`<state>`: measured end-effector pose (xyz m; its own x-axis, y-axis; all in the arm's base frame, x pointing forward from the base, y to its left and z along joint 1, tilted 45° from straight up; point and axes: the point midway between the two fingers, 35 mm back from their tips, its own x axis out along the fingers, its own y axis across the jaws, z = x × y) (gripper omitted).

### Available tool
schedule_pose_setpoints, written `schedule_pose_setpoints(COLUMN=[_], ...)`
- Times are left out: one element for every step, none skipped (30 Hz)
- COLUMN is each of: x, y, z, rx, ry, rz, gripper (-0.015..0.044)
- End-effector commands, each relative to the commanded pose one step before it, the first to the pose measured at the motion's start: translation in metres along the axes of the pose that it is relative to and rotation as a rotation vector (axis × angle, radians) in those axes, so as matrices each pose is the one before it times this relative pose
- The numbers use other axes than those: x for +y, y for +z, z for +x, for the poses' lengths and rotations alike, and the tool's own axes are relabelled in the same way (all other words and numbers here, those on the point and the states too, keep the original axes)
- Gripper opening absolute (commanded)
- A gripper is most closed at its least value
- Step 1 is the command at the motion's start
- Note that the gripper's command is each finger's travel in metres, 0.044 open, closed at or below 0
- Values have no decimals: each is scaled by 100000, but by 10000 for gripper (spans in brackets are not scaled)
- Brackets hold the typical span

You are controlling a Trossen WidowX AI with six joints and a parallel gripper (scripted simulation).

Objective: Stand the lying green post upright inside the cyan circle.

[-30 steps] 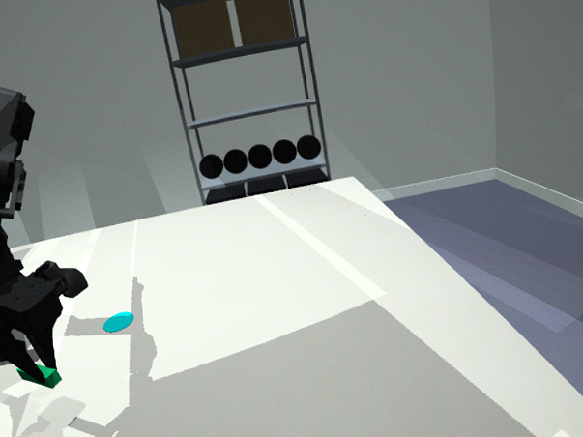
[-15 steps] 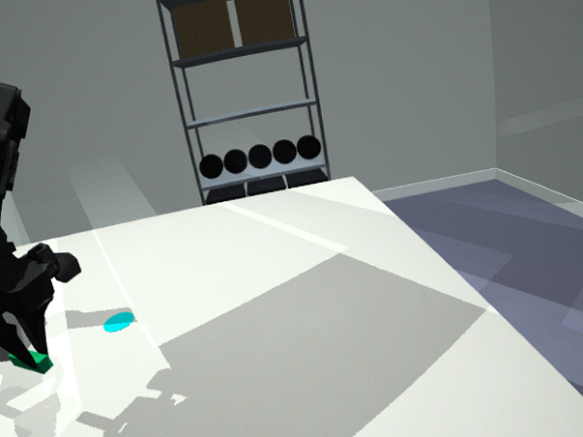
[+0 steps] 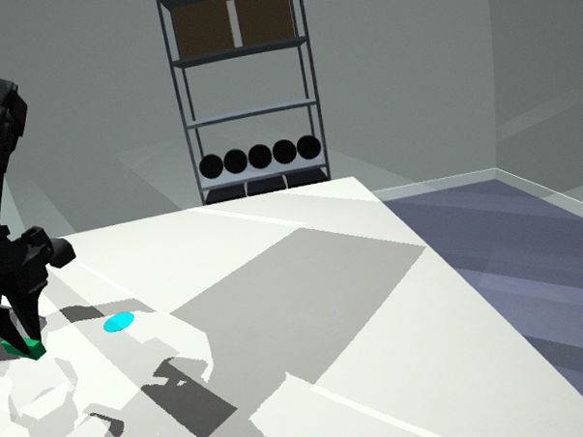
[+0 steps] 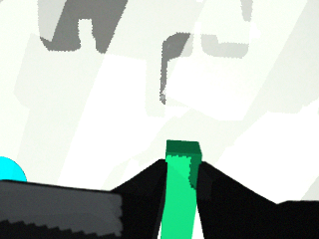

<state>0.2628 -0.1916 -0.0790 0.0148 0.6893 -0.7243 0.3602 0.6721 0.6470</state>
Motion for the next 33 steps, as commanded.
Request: schedule_pose_setpoints(x=[684, 316, 316, 315, 315, 314, 314, 314, 313, 312, 312, 311, 311, 310, 309, 308, 307, 306, 306, 305, 304, 303, 301, 300, 299, 298, 297, 295, 294, 293, 291, 290, 289], y=[-101, -42, -45, -48, -50, -53, -56, -59, -61, -64, -67, -69, -72, -75, -77, -80, -83, -85, -88, -91, -93, -96, -98, -101, -103, -106, -109, -111, -114, -116, -118, -121, -123], z=[-280, -91, -89, -87, -85, -83, -81, -79, -77, -75, -73, -71, -69, -67, -65, -63, -61, -59, -57, -55, -53, -51, -49, -47, -46, -44, -42, -40, -38, -36, -34, -33, -31], rx=[293, -10, -10, -10, -9, -9, -8, -8, -7, -7, -7, -6, -6, -5, -4, -4, -3, -3, -2, -2, -1, -1, 0, 1, 1, 2, 3, 3, 4, 4, 5, 6, 7], ry=[-311, -26, -25, -24, -22, -21, -20, -18, -17, -16, -15, -13, -12, -11, -10, -8, -7, -6, -5, -3, -2, -1, 0, 1, 3, 4, 5, 6, 7, 9, 10, 11, 12], rz=[-353, 31, 31, 30, 30, 29, 29, 28, 28, 28, 27, 27, 26, 26, 25, 25, 24, 24, 24, 23, 23, 22, 22, 21, 21, 21, 20, 20, 19, 19, 19, 18, 18], gripper=[23, 23, 23, 23, 23, 23, 23, 23, 23, 23, 23, 23, 23, 23, 23, 23, 23, 23, 23, 23, 23, 23, 23, 23, 23, 23, 23, 23, 23, 23, 23, 23, 23])
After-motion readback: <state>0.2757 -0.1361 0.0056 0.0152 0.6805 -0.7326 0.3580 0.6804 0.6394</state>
